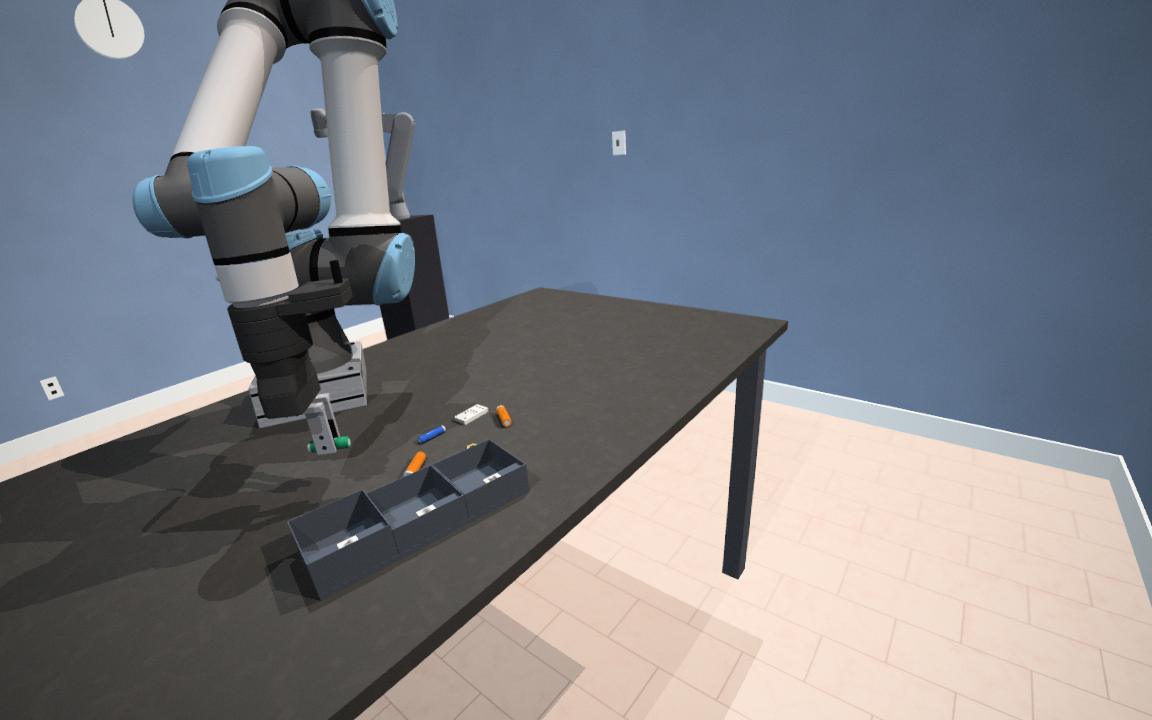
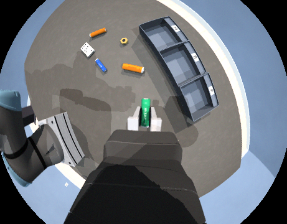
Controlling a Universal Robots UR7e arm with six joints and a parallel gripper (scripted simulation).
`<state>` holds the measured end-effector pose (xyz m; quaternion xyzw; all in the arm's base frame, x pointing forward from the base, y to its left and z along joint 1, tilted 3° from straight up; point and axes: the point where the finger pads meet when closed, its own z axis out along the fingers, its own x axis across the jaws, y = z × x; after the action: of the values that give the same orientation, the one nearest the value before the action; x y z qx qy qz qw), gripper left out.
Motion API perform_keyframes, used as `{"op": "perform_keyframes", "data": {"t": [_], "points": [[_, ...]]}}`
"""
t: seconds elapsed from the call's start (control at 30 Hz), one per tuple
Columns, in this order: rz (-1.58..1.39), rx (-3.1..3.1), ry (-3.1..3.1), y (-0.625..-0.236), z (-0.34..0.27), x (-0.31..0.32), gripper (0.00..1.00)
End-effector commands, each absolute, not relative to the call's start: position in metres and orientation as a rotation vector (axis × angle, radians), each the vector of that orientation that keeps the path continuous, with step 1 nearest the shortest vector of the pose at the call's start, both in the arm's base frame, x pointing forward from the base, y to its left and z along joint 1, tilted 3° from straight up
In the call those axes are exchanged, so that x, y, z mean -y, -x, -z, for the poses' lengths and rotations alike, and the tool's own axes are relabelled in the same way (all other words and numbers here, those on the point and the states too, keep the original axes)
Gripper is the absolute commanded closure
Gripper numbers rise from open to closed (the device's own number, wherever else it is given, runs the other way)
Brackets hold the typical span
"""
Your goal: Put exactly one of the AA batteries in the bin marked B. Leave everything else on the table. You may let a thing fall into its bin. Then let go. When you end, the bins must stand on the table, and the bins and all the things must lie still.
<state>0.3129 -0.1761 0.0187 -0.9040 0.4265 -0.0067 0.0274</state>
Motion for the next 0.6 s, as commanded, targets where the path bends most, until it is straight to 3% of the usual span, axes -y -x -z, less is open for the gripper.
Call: {"op": "perform_keyframes", "data": {"t": [0.0,0.2,0.57], "points": [[0.021,-1.317,2.792,-0.334,-0.02,0.175,0.69],[0.021,-1.317,2.792,-0.359,-0.021,0.173,0.69],[0.039,-0.78,2.991,-0.412,-0.023,0.169,0.69]]}}
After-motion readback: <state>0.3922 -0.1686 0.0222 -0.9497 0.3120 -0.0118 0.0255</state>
